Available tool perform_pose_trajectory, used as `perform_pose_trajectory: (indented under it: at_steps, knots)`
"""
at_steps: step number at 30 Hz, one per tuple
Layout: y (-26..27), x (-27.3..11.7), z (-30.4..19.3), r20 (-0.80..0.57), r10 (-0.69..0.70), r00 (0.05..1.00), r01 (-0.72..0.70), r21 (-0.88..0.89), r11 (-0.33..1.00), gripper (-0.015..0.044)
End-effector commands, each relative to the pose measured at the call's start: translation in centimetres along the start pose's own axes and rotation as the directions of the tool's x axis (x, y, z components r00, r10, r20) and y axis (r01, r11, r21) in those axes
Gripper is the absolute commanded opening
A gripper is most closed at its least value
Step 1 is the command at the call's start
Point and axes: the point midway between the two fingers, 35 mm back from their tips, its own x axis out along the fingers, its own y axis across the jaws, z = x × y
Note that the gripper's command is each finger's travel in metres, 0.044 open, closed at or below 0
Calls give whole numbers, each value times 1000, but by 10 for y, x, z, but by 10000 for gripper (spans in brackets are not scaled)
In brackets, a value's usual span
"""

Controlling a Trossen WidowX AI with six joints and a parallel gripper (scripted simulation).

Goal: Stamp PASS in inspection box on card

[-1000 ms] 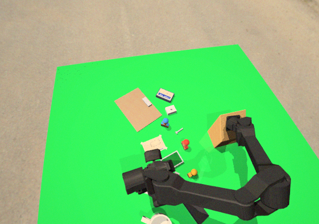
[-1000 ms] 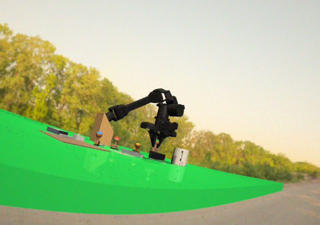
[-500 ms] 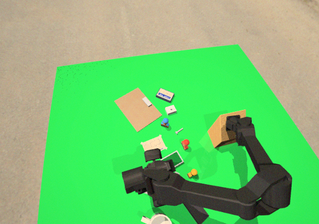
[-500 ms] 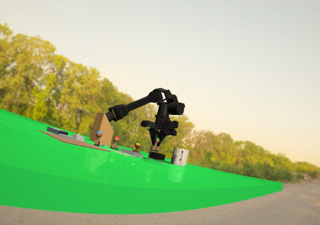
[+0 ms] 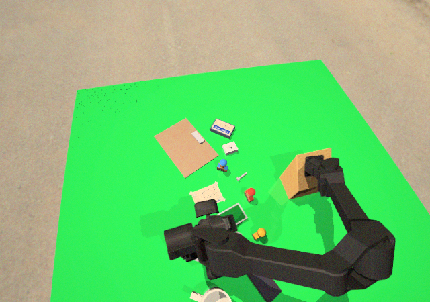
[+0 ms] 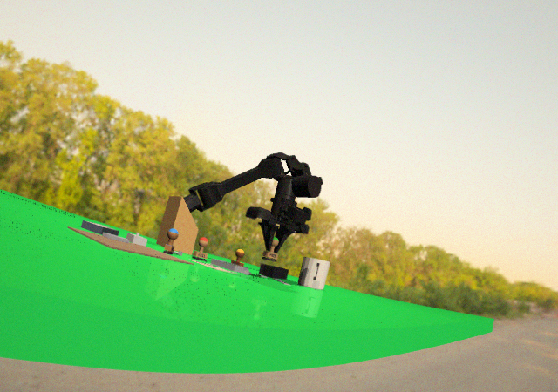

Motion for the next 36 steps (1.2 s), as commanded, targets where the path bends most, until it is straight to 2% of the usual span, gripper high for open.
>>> perform_pose_trajectory:
  at_steps: [1, 29, 36]
  knots:
    - [1, -2, 0, -1, 3, 1000, -3, -1, 1000, 0]
    - [0, -15, -2, -1, 4, 1000, -4, -1, 1000, 0]
    - [-20, -18, -22, -2, 0, 1000, 0, 0, 1000, 0]
